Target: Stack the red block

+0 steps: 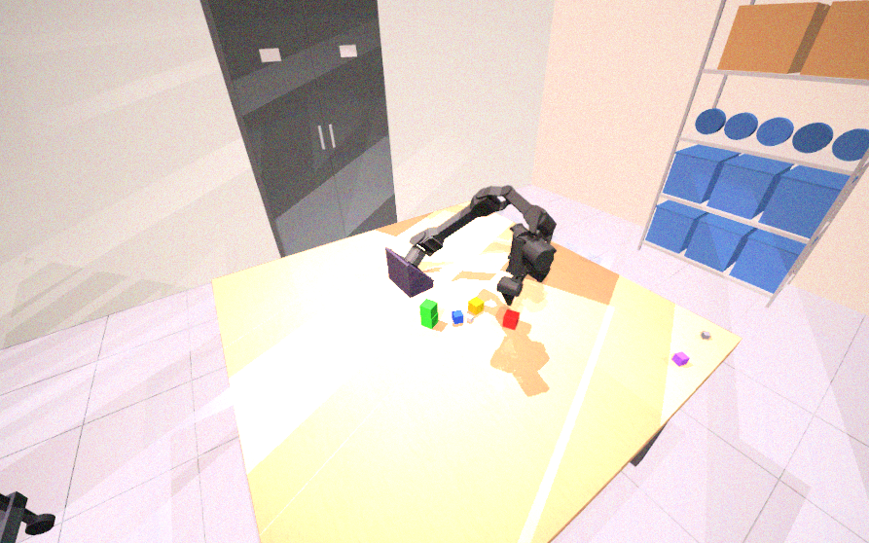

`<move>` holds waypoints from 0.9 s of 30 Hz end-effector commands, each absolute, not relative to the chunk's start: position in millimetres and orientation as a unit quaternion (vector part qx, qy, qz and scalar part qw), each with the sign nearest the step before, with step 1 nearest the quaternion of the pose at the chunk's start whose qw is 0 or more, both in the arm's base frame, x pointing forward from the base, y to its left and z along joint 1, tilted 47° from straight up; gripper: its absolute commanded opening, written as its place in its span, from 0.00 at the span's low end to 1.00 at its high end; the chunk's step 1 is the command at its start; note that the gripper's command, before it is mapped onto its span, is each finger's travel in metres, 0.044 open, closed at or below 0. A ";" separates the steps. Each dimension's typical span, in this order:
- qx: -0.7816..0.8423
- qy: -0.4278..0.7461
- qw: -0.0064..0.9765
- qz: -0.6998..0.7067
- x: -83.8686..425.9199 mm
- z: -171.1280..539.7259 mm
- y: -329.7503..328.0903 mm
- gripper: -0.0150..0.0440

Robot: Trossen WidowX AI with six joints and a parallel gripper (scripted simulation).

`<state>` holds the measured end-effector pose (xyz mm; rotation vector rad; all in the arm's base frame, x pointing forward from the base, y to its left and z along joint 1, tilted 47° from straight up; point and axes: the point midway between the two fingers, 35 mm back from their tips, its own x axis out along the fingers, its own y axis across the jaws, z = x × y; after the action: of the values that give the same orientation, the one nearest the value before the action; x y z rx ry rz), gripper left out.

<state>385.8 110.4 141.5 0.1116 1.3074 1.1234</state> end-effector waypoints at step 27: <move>0.056 0.566 0.650 0.504 379.2 96.8 157.2 1.00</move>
<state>381.7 153.1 99.8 0.1200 1.2821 1.1434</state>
